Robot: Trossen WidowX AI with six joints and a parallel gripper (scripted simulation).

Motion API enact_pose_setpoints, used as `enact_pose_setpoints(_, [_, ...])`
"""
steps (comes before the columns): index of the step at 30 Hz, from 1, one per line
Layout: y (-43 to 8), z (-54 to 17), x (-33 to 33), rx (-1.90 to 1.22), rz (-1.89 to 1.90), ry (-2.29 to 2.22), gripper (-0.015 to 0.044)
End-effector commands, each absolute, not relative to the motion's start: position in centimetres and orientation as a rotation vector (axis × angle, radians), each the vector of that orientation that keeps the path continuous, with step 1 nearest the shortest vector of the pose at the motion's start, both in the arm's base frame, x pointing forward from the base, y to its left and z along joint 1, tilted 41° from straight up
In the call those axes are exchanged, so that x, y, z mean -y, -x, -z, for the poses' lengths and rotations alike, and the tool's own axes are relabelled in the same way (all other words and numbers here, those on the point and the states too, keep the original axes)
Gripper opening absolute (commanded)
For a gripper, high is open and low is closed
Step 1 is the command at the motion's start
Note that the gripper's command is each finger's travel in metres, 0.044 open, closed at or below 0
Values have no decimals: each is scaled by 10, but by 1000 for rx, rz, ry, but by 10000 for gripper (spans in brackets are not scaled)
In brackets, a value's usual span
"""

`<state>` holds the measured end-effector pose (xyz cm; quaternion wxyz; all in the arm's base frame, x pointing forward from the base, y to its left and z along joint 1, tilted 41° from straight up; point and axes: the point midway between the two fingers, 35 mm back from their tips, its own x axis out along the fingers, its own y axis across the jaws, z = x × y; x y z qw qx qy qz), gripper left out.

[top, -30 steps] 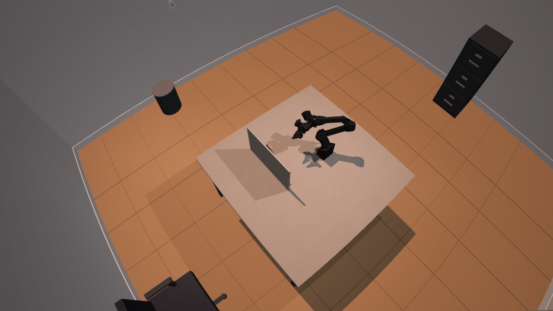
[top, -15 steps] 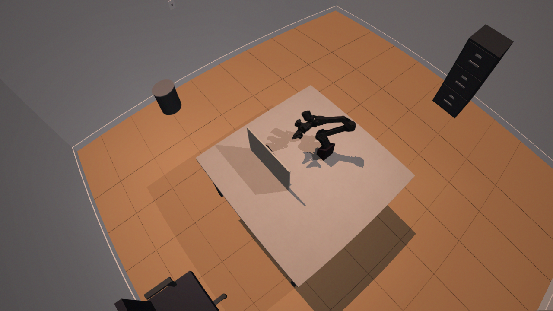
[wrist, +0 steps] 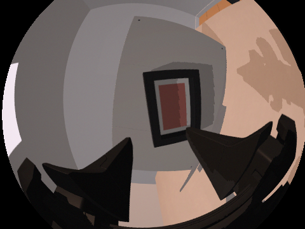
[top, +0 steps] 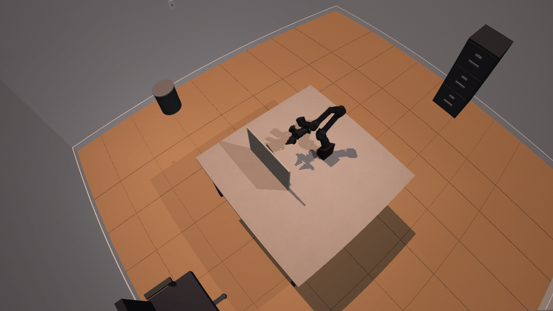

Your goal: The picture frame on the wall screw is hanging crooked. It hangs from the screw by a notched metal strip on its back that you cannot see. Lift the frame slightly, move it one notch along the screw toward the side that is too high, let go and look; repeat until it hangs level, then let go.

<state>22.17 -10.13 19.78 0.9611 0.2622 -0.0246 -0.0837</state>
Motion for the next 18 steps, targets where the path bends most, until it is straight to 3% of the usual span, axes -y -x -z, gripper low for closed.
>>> enact_pose_setpoints(1, [-238,-183,102,64,170,-532,260])
enact_pose_setpoints(18, [-249,-185,106,65,170,-532,260])
